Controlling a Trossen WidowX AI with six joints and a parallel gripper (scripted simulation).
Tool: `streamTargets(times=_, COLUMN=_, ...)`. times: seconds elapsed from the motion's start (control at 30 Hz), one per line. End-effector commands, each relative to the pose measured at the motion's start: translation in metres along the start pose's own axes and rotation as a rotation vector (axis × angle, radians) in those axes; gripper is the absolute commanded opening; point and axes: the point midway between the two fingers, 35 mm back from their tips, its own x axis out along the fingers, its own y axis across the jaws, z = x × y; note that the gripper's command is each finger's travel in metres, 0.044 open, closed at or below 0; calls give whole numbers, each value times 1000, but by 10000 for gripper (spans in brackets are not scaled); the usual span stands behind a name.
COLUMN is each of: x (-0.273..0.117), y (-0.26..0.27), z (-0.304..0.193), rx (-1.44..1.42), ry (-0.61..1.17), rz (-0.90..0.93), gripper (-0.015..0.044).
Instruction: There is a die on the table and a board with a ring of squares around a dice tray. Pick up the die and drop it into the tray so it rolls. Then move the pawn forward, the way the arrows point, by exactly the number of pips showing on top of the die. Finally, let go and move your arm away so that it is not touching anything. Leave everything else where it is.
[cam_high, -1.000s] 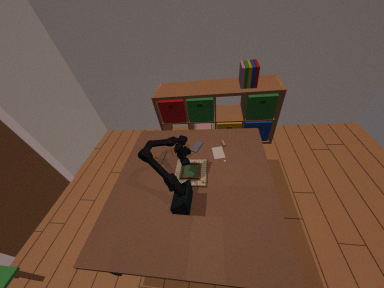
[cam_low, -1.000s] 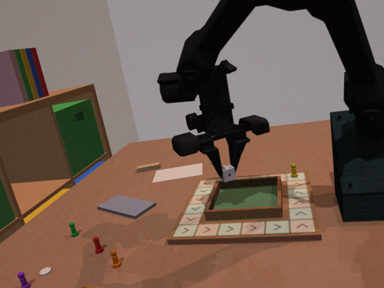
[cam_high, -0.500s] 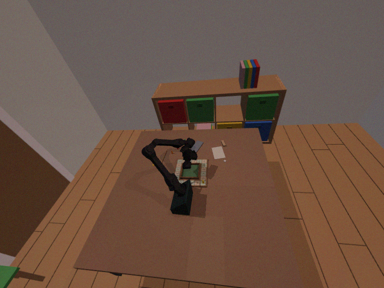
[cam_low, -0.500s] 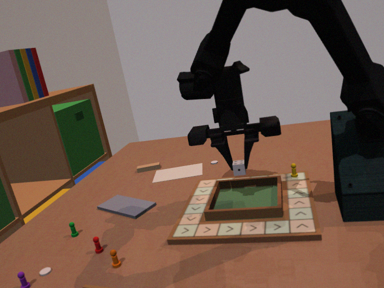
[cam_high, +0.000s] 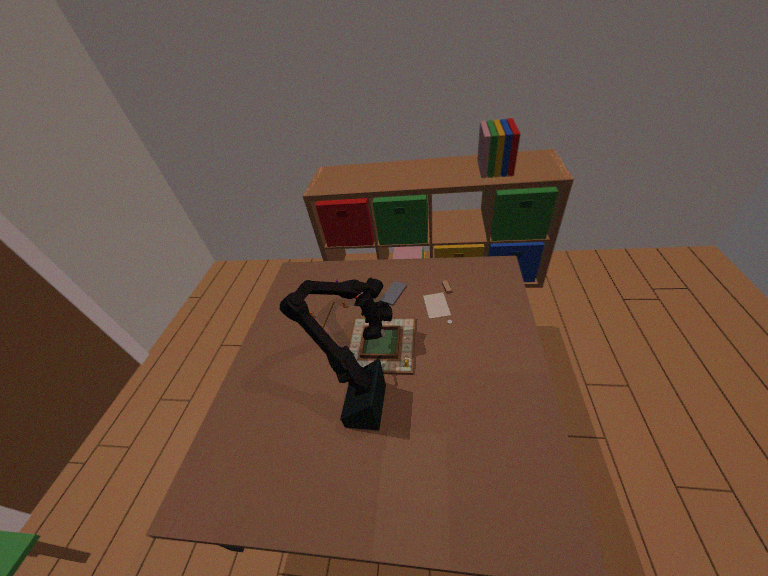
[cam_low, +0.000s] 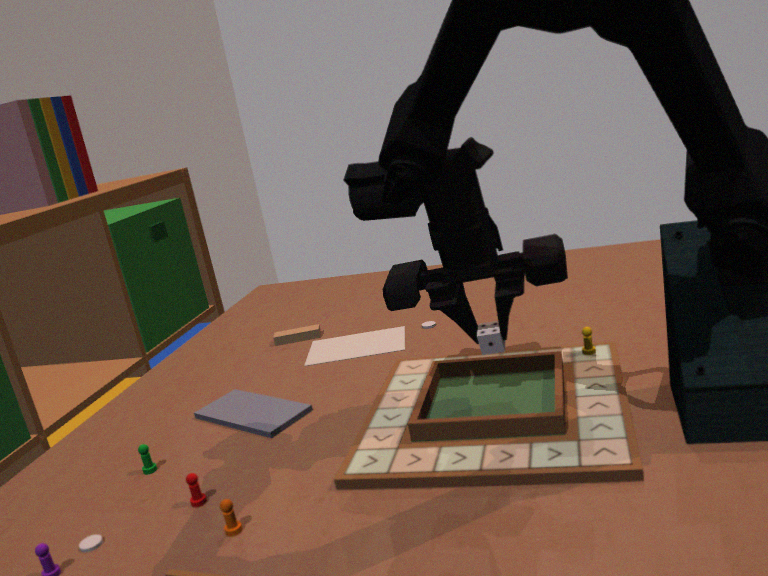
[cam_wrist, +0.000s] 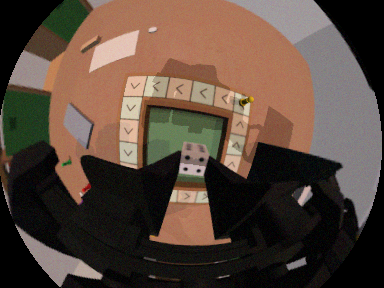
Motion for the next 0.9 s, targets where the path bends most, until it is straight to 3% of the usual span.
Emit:
streamTargets(times=0.0, x=4, y=-4, z=1, rx=8, ry=-136, rz=-30, gripper=0)
streamTargets(times=0.53, x=7, y=-5, z=2, rx=27, ry=-633, rz=64, gripper=0)
streamTargets(times=0.7, x=4, y=-4, z=0, rx=27, ry=-651, rz=74, gripper=0)
streamTargets(times=0.87, x=-40, y=4, z=-20, rx=27, ry=-651, rz=75, gripper=0)
